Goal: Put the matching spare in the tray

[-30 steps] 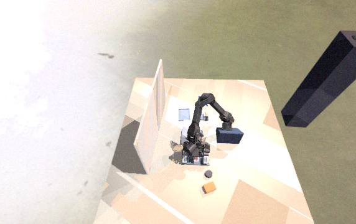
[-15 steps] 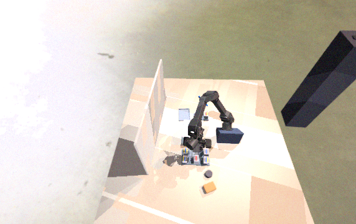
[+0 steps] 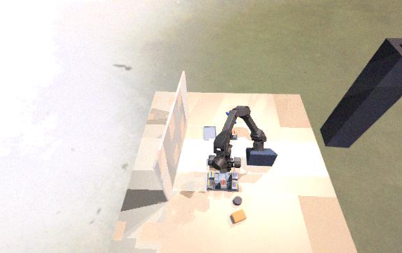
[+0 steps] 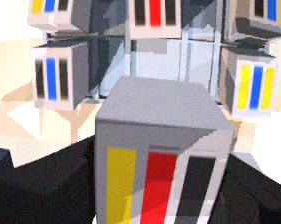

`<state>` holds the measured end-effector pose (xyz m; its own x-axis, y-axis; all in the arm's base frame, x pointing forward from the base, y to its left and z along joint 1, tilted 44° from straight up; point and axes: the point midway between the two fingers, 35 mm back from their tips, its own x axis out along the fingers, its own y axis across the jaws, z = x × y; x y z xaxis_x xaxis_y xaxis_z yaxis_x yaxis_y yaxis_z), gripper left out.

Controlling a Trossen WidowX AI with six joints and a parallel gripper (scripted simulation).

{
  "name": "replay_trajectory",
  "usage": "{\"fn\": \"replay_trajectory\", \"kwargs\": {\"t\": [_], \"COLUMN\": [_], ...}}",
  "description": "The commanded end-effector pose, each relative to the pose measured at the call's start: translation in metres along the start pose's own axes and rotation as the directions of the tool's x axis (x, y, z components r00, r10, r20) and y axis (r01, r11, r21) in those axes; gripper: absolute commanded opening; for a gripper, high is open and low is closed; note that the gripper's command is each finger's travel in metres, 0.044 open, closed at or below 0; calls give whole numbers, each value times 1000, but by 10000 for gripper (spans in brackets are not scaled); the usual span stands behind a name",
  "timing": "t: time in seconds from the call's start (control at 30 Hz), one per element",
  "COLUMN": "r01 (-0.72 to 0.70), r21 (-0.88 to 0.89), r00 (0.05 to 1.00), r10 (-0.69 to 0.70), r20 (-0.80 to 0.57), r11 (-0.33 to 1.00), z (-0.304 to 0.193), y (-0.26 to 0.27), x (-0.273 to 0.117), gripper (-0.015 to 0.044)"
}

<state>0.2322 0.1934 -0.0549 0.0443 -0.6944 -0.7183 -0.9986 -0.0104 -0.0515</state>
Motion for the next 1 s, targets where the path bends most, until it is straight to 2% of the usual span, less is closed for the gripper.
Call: {"fn": "replay_trajectory", "kwargs": {"t": [0.0, 0.1, 0.4, 0.97], "r01": [1, 1, 0, 3], "r21": [9, 10, 7, 90], "r00": [1000, 1000, 1000, 996], "r10": [-2, -1, 0, -11], "r20": [12, 13, 26, 87], "r11": [1000, 1000, 1000, 996], "z": [0, -1, -13, -132], "y": [-1, -1, -13, -87], "x": [-26, -38, -41, -47], "gripper": [0, 0, 0, 0]}}
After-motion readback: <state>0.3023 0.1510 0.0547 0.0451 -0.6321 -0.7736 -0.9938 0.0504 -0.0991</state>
